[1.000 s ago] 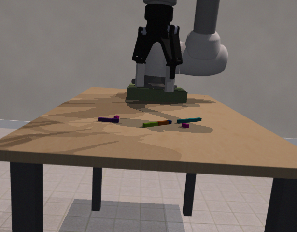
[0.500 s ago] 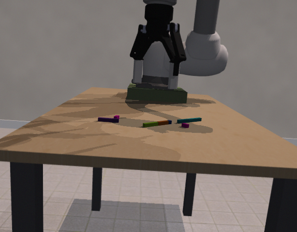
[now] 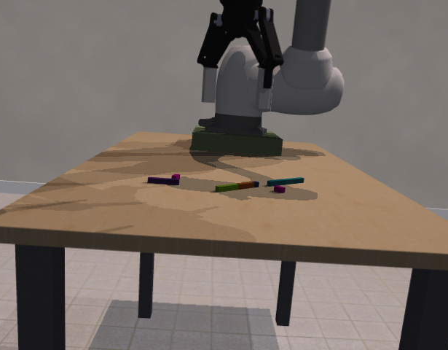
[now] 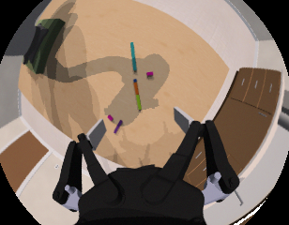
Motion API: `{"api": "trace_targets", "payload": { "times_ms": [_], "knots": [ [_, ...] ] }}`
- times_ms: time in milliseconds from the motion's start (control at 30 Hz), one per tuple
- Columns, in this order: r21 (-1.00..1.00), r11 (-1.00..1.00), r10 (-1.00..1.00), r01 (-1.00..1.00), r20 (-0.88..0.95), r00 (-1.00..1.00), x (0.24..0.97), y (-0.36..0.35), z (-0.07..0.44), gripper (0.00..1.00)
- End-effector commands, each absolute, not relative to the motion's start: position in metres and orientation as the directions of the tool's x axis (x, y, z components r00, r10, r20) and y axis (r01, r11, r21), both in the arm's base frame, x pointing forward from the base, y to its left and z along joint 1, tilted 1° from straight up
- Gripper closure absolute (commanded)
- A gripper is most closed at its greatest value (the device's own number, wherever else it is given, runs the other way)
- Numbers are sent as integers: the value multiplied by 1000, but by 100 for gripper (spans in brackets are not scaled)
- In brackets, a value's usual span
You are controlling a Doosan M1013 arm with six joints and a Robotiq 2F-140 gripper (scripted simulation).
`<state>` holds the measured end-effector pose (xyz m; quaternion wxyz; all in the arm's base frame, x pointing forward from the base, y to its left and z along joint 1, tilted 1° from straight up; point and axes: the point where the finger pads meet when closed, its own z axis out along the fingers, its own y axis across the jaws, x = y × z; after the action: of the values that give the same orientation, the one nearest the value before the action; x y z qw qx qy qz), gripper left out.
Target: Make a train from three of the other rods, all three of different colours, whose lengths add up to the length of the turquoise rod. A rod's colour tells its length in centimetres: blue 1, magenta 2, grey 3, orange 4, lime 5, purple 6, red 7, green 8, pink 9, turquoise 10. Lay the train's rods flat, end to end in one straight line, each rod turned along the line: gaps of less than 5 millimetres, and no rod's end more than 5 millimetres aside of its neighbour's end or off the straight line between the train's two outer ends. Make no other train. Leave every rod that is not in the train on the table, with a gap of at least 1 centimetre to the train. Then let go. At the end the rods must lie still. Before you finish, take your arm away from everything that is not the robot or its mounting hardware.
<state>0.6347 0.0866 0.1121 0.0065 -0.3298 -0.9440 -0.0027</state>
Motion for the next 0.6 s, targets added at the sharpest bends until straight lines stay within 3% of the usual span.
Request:
{"api": "trace_targets", "payload": {
  "times_ms": [0, 567],
  "knots": [
    [1, 782, 623, 623, 14, -782, 635, 86, 124, 0],
    [1, 782, 623, 623, 14, -782, 635, 86, 144, 0]
  ]
}}
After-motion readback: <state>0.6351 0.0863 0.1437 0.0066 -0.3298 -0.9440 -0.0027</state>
